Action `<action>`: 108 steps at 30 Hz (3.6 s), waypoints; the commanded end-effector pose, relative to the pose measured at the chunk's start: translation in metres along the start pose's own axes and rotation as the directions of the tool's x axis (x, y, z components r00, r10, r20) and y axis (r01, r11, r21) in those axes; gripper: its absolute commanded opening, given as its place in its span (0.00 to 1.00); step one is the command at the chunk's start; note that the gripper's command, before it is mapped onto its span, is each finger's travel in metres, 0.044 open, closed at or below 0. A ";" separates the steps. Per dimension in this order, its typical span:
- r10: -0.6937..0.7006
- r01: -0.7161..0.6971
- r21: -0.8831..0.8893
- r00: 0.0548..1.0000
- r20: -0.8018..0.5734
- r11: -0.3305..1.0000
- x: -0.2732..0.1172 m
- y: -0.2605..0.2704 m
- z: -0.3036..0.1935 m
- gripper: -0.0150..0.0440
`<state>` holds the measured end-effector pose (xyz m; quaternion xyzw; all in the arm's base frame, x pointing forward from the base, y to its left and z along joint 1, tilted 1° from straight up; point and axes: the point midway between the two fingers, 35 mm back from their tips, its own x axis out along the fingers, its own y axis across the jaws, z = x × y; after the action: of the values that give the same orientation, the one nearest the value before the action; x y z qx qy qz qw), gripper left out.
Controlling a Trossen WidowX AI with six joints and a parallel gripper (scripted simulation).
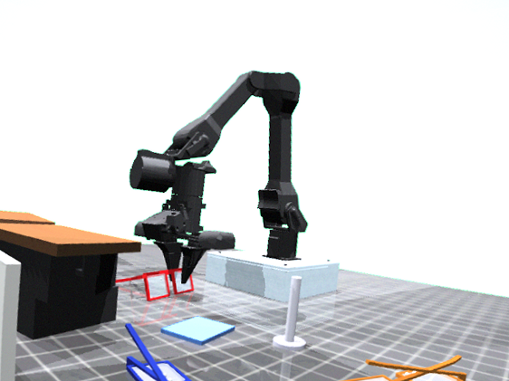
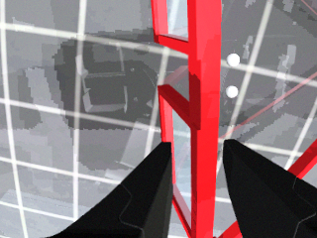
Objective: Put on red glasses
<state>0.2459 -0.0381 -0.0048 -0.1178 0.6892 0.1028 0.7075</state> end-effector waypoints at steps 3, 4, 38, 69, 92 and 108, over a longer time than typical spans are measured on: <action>0.000 0.000 0.001 1.000 0.000 1.000 0.000 0.000 0.000 0.37; 0.000 0.000 0.001 1.000 0.000 1.000 0.000 0.000 0.000 0.36; -0.004 0.004 -0.002 1.000 -0.003 1.000 -0.103 -0.003 0.002 0.25; 0.009 -0.003 -0.751 1.000 0.004 0.660 -0.106 0.112 0.069 0.25; 0.020 0.003 -1.000 1.000 0.003 0.019 -0.106 0.236 0.076 0.25; 0.020 0.003 -1.000 1.000 0.003 -0.002 -0.054 0.241 0.076 0.25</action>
<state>0.2449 0.2186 0.0624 -0.5793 0.4030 0.5635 0.4295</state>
